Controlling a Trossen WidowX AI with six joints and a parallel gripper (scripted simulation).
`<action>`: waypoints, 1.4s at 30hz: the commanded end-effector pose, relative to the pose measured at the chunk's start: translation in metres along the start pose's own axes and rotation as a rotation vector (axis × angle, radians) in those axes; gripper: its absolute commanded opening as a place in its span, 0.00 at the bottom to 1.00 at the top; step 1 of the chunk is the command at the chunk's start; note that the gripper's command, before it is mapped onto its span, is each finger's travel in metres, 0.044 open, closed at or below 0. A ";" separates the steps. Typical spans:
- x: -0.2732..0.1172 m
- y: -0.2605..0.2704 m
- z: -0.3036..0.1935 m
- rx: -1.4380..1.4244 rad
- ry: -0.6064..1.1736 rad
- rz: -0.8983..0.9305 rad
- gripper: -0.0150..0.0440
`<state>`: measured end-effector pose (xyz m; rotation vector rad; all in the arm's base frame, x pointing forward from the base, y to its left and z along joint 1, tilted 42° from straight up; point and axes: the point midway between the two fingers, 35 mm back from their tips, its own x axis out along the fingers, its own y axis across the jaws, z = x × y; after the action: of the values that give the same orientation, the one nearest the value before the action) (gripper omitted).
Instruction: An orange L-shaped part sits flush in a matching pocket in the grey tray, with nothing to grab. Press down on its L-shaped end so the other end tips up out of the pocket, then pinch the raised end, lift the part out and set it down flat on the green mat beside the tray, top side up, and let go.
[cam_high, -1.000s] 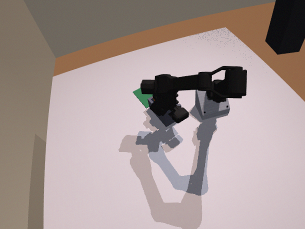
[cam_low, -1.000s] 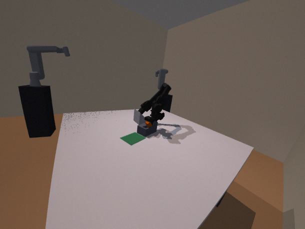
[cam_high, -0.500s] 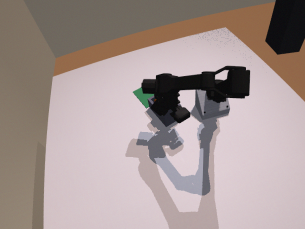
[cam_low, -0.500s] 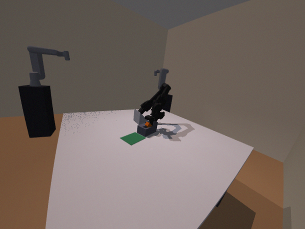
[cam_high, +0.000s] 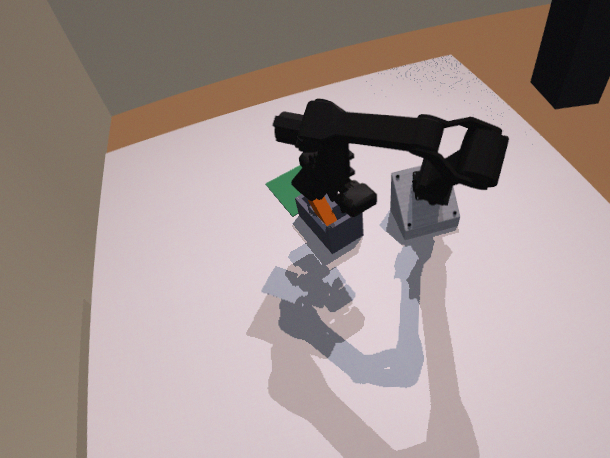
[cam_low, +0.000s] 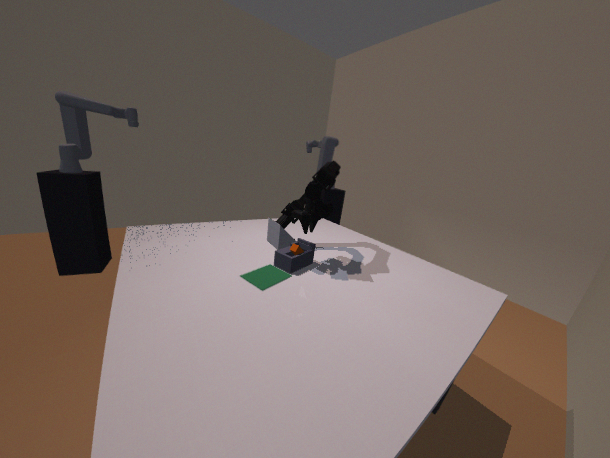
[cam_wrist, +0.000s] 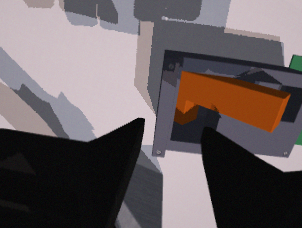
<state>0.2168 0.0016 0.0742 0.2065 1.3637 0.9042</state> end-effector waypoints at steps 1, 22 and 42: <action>-0.016 0.000 -0.003 -0.004 0.010 0.010 0.56; -0.012 0.000 -0.002 0.001 0.000 0.003 0.56; -0.016 -0.053 0.008 1.124 0.008 0.000 0.73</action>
<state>0.2325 -0.0244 0.0696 0.7104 1.6283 0.4343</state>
